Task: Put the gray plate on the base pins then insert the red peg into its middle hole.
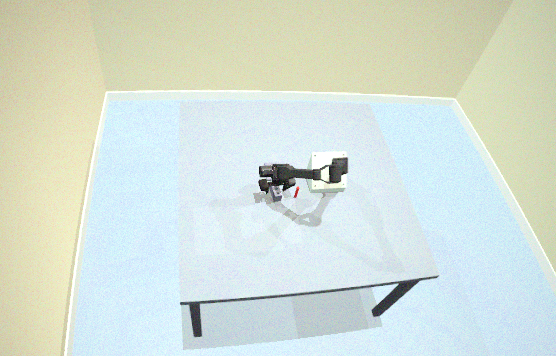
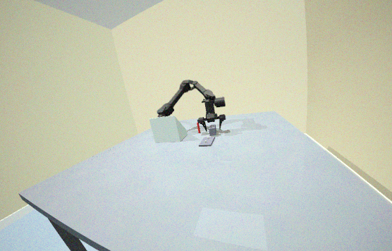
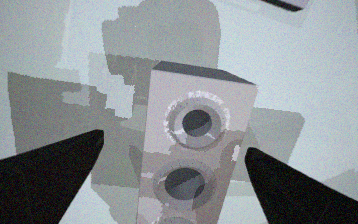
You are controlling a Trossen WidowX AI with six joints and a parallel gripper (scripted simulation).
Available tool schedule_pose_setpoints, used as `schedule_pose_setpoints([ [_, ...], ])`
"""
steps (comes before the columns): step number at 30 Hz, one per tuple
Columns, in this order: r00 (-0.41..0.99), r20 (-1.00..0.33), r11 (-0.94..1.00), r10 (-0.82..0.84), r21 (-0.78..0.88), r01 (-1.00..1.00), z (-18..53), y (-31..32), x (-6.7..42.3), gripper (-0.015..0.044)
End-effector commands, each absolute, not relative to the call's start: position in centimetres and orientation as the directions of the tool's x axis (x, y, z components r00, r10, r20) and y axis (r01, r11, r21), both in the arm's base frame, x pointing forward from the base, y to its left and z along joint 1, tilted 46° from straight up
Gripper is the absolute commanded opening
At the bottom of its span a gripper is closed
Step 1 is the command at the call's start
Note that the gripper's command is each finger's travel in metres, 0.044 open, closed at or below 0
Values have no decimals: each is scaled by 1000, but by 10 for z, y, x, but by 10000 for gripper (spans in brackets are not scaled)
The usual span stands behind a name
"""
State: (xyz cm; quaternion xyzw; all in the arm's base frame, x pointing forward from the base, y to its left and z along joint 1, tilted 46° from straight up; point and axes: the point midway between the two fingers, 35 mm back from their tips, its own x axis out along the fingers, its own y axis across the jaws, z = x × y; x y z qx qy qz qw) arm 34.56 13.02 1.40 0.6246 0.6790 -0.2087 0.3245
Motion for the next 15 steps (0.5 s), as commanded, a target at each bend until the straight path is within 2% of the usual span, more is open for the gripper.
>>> schedule_pose_setpoints([
  [1,-14,-697,130,717,114,985,9,135,343,440],
  [6,-14,-696,130,718,114,985,6,139,342,440],
  [15,-14,-696,130,718,114,985,6,139,342,204],
])
